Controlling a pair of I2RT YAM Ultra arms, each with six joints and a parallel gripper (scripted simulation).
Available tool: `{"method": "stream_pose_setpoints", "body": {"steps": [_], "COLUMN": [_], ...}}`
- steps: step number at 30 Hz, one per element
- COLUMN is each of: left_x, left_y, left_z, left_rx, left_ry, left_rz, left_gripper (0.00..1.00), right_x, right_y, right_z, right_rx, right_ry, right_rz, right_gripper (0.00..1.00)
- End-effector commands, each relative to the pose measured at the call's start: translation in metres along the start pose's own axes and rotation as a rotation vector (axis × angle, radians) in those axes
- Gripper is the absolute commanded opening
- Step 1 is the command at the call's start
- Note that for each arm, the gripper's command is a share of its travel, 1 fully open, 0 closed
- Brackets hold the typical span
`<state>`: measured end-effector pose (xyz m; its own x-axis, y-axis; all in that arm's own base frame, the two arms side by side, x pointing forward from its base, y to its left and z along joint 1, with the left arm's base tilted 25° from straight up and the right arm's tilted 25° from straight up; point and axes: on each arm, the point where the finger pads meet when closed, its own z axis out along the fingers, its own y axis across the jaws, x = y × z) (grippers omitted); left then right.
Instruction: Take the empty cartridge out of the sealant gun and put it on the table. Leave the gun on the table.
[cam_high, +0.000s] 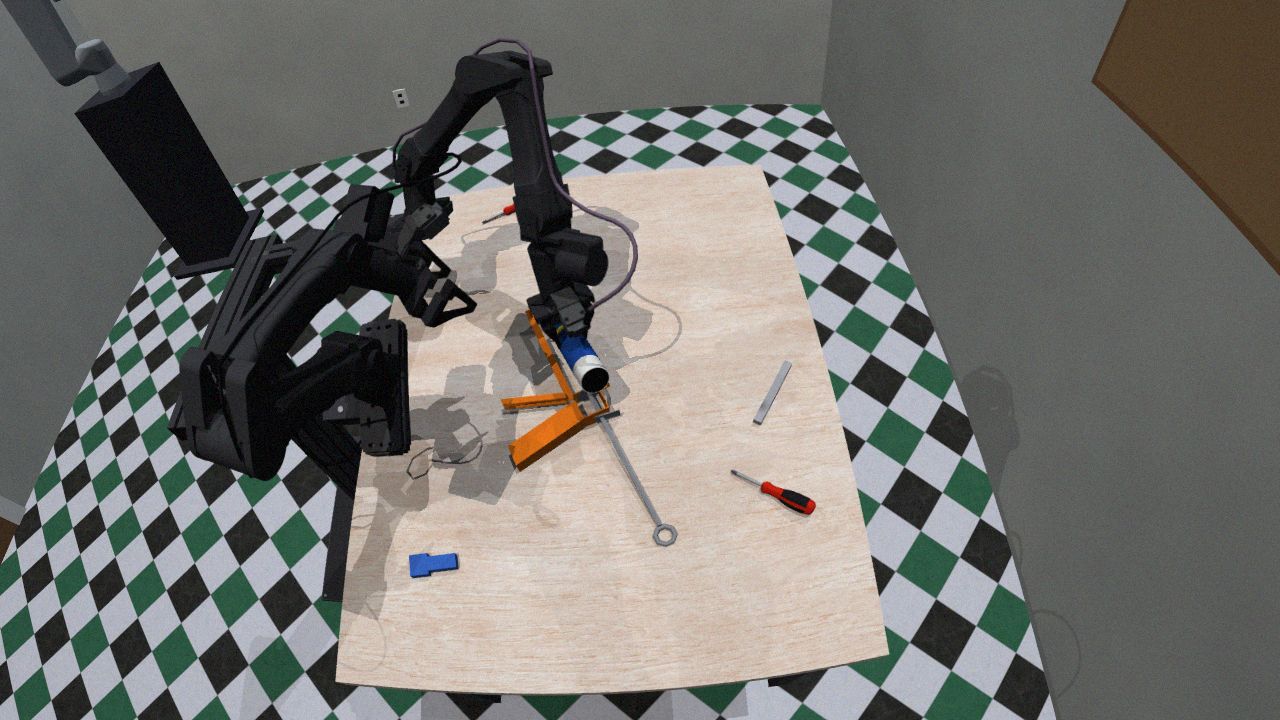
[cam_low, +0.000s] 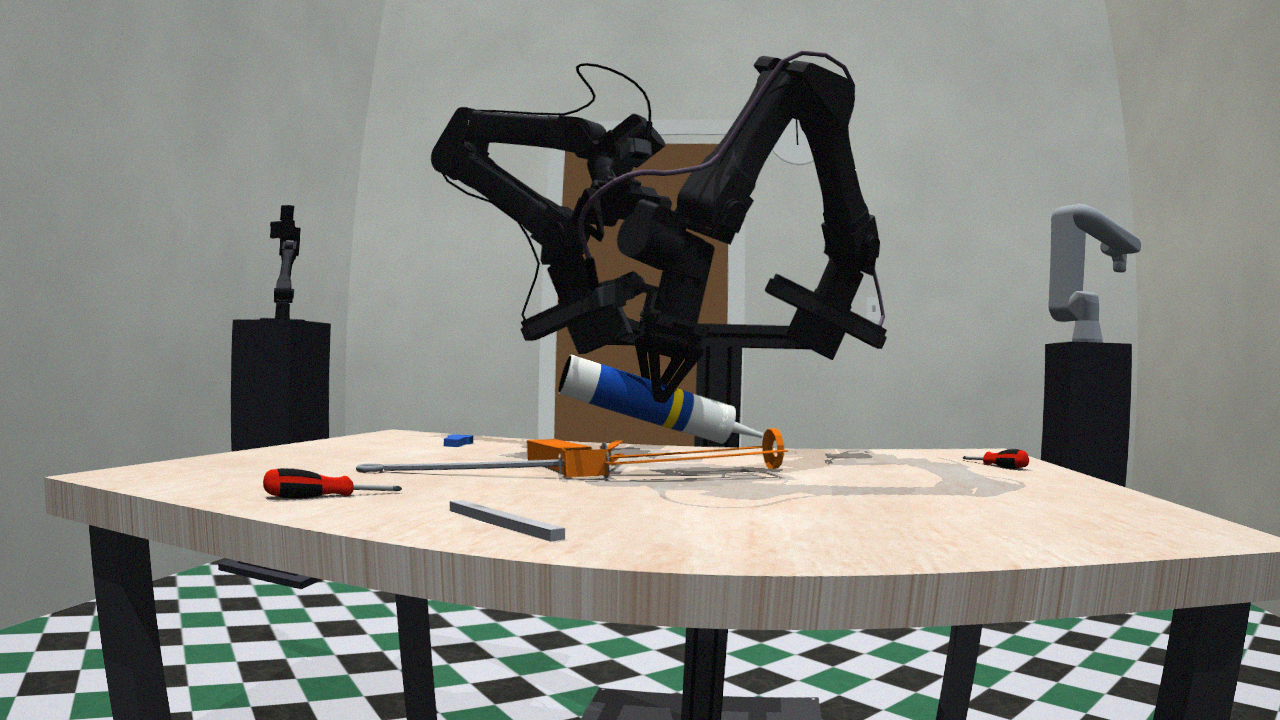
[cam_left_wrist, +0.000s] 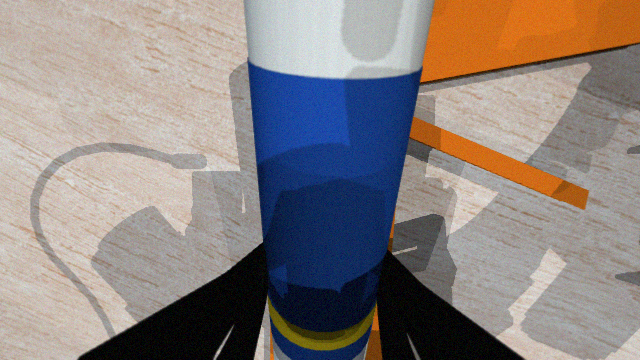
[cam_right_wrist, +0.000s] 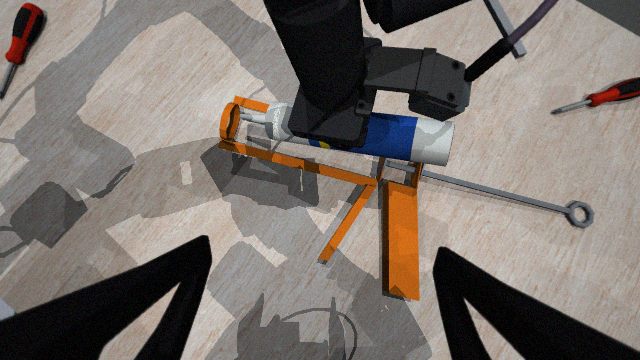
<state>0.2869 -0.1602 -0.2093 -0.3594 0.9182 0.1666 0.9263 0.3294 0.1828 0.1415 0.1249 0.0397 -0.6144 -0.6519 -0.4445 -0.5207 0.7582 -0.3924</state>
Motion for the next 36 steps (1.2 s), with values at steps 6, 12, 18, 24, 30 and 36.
{"method": "stream_pose_setpoints", "body": {"steps": [6,12,18,24,30,36], "left_x": [-0.035,-0.014,0.051,0.128,0.166,0.200], "left_y": [0.009,0.029,0.065,0.125,0.150,0.174], "left_z": [-0.092,-0.091,-0.080,-0.070,-0.058,-0.052], "left_rx": [-0.012,-0.038,-0.032,-0.030,-0.012,-0.007], "left_ry": [-0.058,-0.027,0.079,0.177,0.226,0.258], "left_rz": [0.001,0.042,0.106,0.101,0.081,0.040], "left_gripper": [0.40,0.40,0.40,0.40,0.40,0.40], "right_x": [-0.046,-0.050,-0.062,-0.092,-0.112,-0.122], "right_y": [-0.011,-0.006,0.020,0.057,0.068,0.059], "right_z": [-0.024,-0.024,-0.013,0.019,0.051,0.102], "right_rx": [0.060,0.036,-0.083,-0.294,-0.419,-0.509], "right_ry": [-0.121,-0.125,-0.088,-0.062,-0.079,-0.092], "right_rz": [0.168,0.170,0.095,-0.063,-0.157,-0.207], "right_gripper": [1.00,1.00,1.00,1.00,1.00,1.00]}}
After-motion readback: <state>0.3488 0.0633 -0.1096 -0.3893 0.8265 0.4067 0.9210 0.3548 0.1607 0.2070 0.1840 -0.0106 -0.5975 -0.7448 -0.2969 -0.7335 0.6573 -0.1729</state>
